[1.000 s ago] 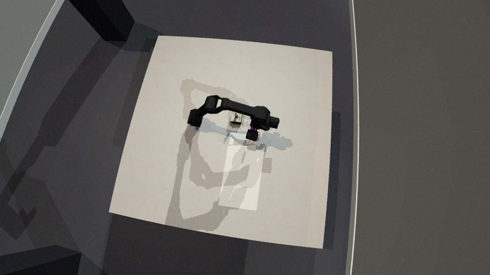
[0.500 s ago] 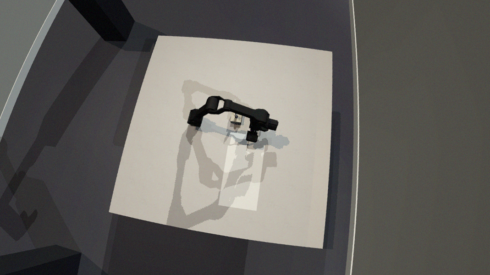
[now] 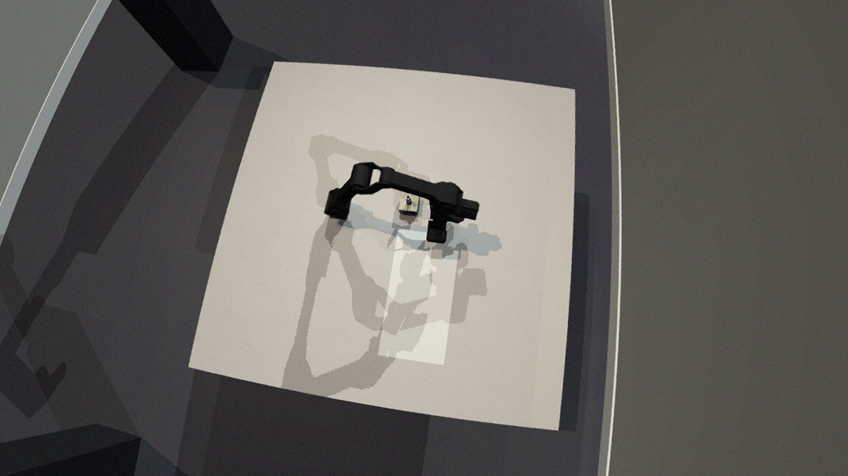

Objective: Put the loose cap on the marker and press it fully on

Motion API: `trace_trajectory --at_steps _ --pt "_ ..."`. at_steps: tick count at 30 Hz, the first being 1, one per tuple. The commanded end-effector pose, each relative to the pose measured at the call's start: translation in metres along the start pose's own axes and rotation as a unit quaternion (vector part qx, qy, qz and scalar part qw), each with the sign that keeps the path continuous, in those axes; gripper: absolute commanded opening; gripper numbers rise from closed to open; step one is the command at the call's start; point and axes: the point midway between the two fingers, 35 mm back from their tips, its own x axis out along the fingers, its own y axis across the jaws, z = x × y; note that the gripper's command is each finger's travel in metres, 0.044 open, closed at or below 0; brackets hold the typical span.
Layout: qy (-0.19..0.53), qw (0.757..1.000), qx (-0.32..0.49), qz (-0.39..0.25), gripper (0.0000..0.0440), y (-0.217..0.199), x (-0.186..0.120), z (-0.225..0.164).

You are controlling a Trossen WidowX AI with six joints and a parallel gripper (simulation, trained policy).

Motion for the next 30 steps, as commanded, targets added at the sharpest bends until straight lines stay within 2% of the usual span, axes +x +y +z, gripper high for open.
trace_trajectory --at_steps 1,16,30 --pt "-0.023 1.0 -0.011 -0.006 0.0049 0.001 -0.02 0.0" --pt "-0.036 0.998 -0.044 0.001 0.0034 0.029 -0.062 -0.024" --pt "-0.005 0.997 -0.072 0.005 0.0008 0.049 -0.078 -0.068"
